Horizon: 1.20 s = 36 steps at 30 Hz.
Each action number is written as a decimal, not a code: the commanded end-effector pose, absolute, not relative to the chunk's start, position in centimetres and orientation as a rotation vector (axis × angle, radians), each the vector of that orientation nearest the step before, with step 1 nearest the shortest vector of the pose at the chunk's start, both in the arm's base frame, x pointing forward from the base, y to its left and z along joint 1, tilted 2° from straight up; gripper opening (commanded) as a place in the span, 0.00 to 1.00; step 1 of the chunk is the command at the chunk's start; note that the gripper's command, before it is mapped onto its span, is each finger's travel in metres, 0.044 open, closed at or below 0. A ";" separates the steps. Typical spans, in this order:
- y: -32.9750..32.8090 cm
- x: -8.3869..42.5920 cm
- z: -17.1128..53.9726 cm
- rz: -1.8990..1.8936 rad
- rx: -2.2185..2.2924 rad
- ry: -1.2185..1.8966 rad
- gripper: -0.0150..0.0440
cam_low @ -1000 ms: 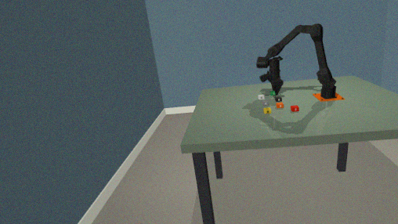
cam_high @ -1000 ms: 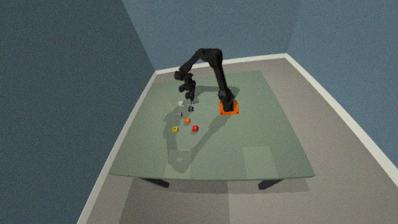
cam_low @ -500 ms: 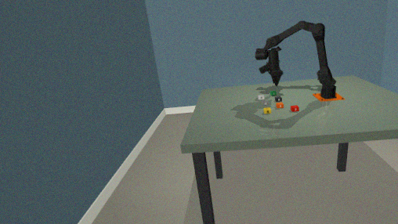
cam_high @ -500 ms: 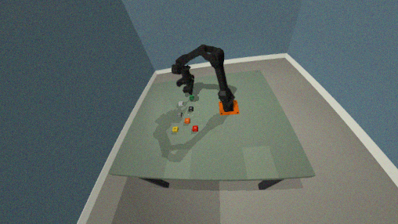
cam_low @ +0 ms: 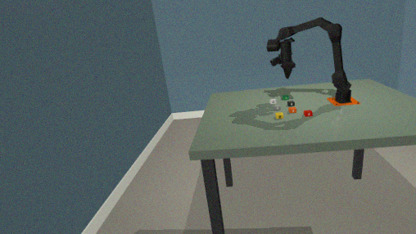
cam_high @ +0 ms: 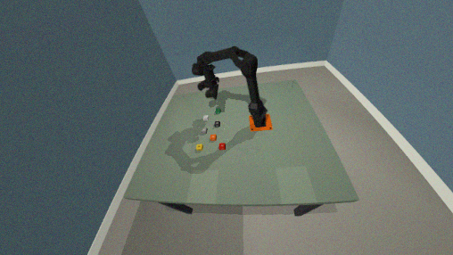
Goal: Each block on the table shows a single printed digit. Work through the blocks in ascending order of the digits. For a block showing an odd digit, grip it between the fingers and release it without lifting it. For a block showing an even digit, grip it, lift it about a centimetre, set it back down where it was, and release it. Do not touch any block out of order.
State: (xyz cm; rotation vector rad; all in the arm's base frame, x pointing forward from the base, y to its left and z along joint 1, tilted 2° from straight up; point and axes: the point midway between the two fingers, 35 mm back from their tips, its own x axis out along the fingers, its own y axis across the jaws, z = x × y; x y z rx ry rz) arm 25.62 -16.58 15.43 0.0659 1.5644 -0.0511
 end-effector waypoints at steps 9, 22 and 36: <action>-7.5 28.5 15.9 -0.046 0.065 1.558 0.46; 10.2 25.3 16.2 -0.030 0.080 1.561 0.46; 13.3 23.8 11.5 -0.027 0.083 1.564 0.68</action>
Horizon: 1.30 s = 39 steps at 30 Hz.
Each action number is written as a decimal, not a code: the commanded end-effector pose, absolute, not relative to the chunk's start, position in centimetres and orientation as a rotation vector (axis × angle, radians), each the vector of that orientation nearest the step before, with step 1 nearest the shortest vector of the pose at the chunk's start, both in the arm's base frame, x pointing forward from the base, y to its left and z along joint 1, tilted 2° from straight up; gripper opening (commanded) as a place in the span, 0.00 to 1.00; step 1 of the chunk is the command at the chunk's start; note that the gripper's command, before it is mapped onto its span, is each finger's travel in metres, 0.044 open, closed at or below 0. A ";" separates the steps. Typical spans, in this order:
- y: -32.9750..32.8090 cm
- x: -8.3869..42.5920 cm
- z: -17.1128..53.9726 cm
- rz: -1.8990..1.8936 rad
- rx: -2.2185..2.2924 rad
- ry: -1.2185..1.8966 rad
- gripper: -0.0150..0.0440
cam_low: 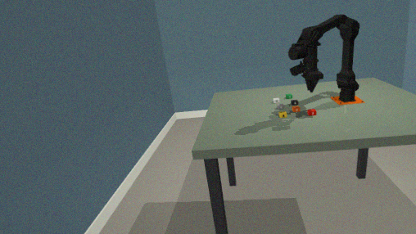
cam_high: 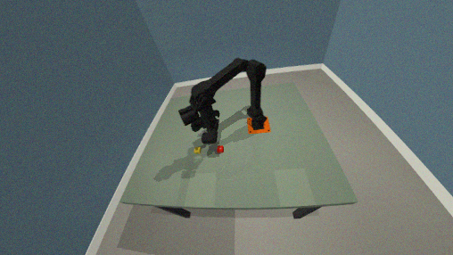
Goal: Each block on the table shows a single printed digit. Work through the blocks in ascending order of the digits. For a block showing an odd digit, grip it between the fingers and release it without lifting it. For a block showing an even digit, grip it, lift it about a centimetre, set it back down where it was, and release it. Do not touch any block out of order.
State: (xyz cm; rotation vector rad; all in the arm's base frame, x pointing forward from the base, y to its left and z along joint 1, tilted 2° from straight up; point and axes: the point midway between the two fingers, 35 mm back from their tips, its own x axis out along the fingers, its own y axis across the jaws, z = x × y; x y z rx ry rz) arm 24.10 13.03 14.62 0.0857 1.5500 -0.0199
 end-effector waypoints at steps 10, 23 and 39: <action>13.2 23.5 8.1 -0.027 0.083 1.564 0.93; 13.3 23.6 6.0 -0.027 0.083 1.564 0.93; 13.3 23.5 4.5 -0.027 0.083 1.564 0.71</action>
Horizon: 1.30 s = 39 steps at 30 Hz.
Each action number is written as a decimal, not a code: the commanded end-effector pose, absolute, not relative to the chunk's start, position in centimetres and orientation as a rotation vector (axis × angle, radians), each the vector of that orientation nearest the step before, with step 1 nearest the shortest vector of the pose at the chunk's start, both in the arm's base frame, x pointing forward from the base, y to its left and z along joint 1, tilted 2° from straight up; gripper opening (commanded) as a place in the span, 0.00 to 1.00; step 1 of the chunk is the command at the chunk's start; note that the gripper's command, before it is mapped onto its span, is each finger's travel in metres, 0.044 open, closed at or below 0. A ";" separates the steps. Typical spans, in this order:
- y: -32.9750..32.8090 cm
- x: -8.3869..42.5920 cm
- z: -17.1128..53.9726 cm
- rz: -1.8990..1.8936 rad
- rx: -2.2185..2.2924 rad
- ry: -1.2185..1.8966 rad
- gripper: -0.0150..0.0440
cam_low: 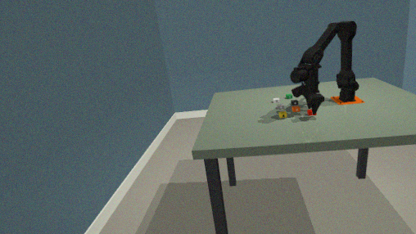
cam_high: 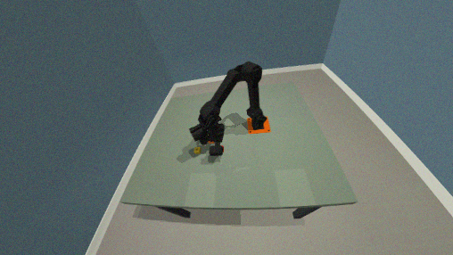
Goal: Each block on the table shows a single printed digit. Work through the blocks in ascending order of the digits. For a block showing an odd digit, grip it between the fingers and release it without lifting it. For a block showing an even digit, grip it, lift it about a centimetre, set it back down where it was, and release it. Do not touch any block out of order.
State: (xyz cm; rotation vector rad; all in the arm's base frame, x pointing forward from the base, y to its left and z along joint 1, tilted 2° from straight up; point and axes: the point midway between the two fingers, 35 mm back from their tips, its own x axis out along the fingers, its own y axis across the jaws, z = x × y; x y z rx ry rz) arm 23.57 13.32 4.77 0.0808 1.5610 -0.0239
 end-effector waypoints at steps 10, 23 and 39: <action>13.3 23.5 4.5 -0.027 0.083 1.564 0.46; 13.3 23.5 4.5 -0.027 0.083 1.564 0.46; 13.3 23.5 4.5 -0.027 0.083 1.564 0.46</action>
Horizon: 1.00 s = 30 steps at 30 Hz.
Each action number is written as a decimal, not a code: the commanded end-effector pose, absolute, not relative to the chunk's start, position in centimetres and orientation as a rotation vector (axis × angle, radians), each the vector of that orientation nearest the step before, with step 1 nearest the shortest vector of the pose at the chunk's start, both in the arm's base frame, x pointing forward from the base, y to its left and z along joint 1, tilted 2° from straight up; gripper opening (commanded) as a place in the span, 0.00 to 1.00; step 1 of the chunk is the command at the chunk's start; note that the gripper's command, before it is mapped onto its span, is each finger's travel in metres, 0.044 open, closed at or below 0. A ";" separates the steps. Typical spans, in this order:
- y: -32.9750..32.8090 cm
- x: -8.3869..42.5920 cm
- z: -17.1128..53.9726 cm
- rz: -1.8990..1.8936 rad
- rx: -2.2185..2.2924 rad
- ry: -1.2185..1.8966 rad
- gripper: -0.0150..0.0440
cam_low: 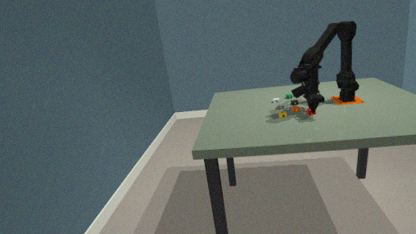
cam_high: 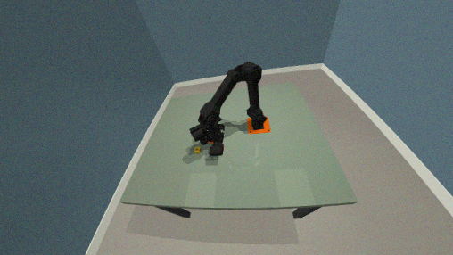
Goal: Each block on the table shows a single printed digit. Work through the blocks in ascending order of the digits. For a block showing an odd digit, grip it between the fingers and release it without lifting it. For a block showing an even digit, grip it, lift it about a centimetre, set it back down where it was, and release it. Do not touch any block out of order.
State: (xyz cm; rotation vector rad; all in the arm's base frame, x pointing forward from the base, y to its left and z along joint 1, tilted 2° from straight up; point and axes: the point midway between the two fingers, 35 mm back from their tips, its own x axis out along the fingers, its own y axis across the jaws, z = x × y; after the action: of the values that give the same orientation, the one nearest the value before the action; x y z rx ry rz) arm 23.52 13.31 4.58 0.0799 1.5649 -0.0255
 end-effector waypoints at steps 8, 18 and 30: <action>13.3 23.6 5.1 -0.027 0.083 1.564 0.46; 13.3 23.5 6.0 -0.027 0.083 1.564 0.46; 13.3 23.5 5.9 -0.027 0.083 1.564 0.46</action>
State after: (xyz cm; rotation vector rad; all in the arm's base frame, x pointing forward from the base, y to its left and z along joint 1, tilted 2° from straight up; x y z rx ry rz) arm 23.55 13.30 5.92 0.0802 1.5657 -0.0266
